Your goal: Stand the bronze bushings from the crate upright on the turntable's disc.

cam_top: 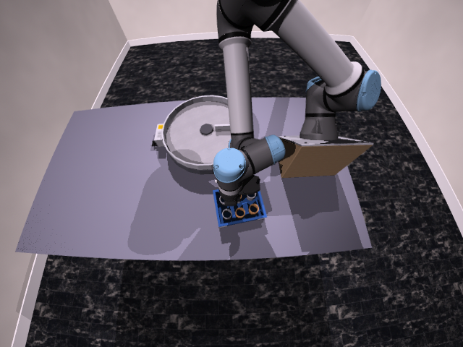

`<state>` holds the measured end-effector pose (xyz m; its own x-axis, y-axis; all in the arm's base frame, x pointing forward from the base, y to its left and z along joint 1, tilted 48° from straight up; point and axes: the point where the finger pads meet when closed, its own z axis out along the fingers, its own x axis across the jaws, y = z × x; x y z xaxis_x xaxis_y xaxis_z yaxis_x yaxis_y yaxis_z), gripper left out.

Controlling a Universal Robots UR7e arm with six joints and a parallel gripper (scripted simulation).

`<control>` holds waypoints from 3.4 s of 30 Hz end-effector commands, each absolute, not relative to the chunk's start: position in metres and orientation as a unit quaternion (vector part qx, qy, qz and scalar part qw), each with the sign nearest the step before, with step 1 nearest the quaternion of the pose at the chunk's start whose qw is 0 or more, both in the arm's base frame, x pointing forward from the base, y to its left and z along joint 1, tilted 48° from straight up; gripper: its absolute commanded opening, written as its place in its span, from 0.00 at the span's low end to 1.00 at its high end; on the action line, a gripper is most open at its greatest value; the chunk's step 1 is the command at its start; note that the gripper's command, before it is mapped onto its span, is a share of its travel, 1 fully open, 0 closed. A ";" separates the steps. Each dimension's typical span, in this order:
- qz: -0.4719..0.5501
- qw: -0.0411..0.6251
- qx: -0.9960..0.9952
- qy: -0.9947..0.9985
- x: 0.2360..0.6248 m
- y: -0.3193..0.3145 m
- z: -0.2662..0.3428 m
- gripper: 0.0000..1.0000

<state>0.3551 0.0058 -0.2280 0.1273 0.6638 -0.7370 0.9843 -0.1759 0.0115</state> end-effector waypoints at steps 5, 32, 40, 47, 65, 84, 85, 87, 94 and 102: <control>-0.307 0.262 0.702 0.586 0.353 0.005 -0.228 0.00; -0.307 0.262 0.702 0.586 0.353 0.005 -0.228 0.00; -0.305 0.263 0.703 0.587 0.355 0.011 -0.224 0.00; -0.304 0.263 0.703 0.586 0.359 0.021 -0.214 0.00; -0.304 0.263 0.703 0.586 0.368 0.074 -0.165 0.00; -0.304 0.263 0.704 0.586 0.369 0.086 -0.154 0.00; -0.305 0.263 0.703 0.586 0.369 0.086 -0.154 0.00; -0.305 0.263 0.703 0.586 0.369 0.086 -0.154 0.00; -0.305 0.263 0.703 0.586 0.369 0.085 -0.154 0.00; -0.305 0.263 0.703 0.586 0.369 0.086 -0.154 0.00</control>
<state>0.3663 0.0836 -0.1551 0.1230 0.6622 -0.7392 0.9844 -0.1760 0.0061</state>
